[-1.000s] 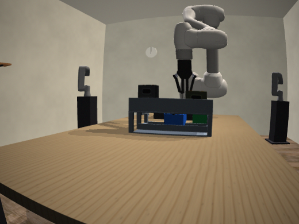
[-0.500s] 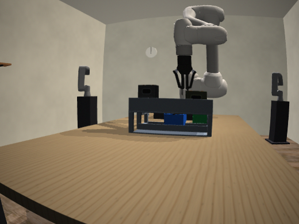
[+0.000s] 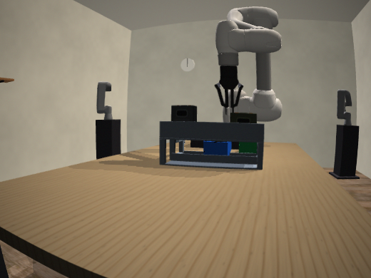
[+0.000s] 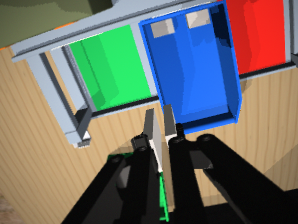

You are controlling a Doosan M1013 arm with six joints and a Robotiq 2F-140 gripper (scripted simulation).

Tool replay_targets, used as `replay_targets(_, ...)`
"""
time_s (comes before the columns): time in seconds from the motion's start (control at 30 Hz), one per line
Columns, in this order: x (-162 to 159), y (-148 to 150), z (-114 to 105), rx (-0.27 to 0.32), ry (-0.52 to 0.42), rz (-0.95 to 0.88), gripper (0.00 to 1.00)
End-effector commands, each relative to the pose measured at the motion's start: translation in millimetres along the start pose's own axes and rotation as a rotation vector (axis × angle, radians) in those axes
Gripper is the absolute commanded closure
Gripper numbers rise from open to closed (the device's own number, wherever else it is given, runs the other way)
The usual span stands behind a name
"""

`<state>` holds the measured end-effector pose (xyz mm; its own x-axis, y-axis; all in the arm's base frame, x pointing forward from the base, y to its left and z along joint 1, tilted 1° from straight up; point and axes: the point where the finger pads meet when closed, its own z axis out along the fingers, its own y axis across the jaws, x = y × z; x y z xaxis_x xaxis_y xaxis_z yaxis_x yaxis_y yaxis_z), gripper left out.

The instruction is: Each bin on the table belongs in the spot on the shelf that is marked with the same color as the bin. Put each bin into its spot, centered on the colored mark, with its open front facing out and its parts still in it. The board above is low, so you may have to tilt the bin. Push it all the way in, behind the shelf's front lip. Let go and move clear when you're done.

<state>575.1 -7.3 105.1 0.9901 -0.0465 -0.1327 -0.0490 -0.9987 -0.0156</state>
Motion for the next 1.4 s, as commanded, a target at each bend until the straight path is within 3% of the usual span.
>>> replay_targets(0.0, -0.1, 0.0, -0.8, 0.0, 0.0, 0.0, 0.85)
replay_targets(1.37, -0.5, 0.0, -3.3, 0.0, 0.0, 0.0, 0.9)
